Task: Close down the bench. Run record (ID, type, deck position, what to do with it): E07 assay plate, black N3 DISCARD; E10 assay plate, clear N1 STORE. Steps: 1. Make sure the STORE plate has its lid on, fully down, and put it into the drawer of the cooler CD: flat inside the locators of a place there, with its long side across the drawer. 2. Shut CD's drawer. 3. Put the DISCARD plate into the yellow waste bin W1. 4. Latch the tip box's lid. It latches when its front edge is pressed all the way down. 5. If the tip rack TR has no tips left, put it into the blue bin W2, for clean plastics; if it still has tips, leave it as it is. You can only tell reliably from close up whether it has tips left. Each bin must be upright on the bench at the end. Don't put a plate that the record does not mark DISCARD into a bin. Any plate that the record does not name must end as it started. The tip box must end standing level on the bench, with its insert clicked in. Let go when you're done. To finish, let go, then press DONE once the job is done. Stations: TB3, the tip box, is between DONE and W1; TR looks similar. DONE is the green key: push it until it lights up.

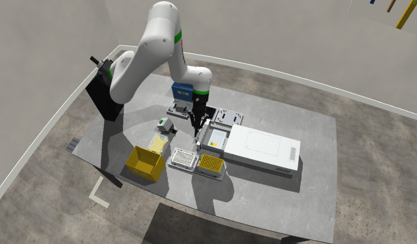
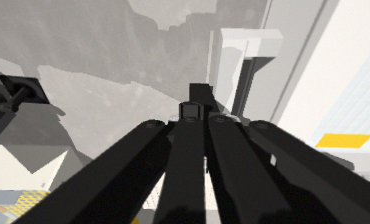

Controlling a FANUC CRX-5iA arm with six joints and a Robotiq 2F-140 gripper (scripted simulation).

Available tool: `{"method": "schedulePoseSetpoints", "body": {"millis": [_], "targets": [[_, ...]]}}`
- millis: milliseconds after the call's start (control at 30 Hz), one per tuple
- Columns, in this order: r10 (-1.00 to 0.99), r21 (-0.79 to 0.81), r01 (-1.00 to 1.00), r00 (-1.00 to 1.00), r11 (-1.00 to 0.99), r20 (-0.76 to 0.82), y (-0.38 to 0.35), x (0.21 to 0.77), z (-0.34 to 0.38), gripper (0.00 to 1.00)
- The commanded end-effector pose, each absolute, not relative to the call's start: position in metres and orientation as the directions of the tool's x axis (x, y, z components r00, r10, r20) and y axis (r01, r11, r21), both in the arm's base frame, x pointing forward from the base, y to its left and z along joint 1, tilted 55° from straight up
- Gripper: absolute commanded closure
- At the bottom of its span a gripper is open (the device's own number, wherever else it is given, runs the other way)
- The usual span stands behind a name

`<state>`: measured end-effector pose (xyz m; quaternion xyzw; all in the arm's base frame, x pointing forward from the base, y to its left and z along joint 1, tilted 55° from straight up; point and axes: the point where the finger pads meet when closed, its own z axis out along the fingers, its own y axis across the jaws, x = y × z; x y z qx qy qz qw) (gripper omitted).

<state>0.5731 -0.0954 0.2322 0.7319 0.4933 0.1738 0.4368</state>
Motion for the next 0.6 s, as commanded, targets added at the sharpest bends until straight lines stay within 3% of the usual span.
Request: {"method": "schedulePoseSetpoints", "body": {"millis": [0, 567], "targets": [[0.874, 0.811, 0.57, 0.453, -0.132, -0.176, -0.096, 0.575, 0.236, 0.9], [0.874, 0.811, 0.57, 0.453, -0.132, -0.176, -0.098, 0.586, 0.251, 0.9]]}}
